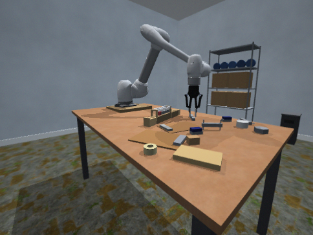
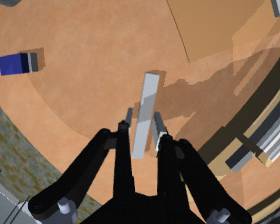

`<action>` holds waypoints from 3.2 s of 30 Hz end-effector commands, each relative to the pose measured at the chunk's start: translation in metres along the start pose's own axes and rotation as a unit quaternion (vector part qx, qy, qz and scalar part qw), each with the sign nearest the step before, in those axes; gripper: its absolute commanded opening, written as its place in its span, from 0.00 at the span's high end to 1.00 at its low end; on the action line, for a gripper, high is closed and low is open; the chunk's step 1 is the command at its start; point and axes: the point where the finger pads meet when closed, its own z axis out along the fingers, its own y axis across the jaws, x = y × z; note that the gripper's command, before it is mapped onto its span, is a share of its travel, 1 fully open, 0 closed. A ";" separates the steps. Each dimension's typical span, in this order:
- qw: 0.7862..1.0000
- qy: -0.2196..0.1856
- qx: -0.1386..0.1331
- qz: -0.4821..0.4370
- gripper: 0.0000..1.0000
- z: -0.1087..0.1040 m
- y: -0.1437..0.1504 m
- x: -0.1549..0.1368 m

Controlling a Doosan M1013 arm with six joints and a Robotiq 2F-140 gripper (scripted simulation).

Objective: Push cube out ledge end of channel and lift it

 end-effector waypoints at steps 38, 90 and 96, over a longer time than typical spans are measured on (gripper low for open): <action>1.000 -0.002 0.000 -0.003 0.77 0.007 0.002 -0.002; 1.000 -0.002 0.000 -0.003 1.00 -0.105 0.001 -0.002; 1.000 -0.002 0.000 -0.003 1.00 -0.107 0.001 -0.002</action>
